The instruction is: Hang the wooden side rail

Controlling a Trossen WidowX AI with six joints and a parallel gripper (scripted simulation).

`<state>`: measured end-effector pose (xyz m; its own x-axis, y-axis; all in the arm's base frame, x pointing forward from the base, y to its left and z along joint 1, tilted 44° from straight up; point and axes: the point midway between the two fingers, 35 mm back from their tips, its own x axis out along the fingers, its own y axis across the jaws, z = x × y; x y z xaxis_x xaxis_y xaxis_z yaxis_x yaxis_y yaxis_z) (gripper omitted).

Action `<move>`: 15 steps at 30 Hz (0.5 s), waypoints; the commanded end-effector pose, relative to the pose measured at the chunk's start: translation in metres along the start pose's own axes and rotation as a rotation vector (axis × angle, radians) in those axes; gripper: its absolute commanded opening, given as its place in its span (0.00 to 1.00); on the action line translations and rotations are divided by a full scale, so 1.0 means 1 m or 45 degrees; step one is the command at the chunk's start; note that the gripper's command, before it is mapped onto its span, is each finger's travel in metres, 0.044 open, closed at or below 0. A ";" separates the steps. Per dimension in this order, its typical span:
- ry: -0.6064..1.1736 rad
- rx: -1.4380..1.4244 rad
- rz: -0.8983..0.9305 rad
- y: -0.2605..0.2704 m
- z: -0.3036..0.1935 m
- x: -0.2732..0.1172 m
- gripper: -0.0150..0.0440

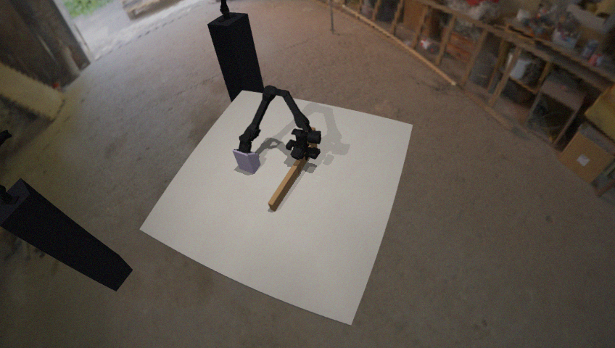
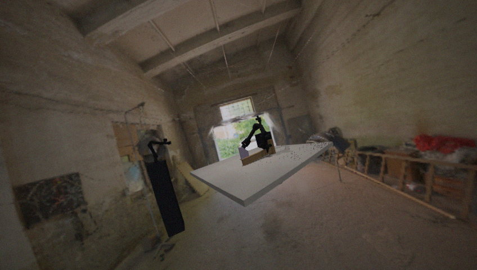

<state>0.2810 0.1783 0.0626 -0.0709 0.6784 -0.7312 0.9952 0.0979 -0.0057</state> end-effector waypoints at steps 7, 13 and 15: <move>0.024 -0.003 0.001 0.000 -0.003 0.002 0.25; 0.024 -0.003 0.001 0.000 -0.003 0.003 0.25; 0.024 -0.003 0.001 0.000 -0.003 0.003 0.25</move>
<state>0.2811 0.1801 0.0610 -0.0697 0.6787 -0.7311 0.9951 0.0987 -0.0032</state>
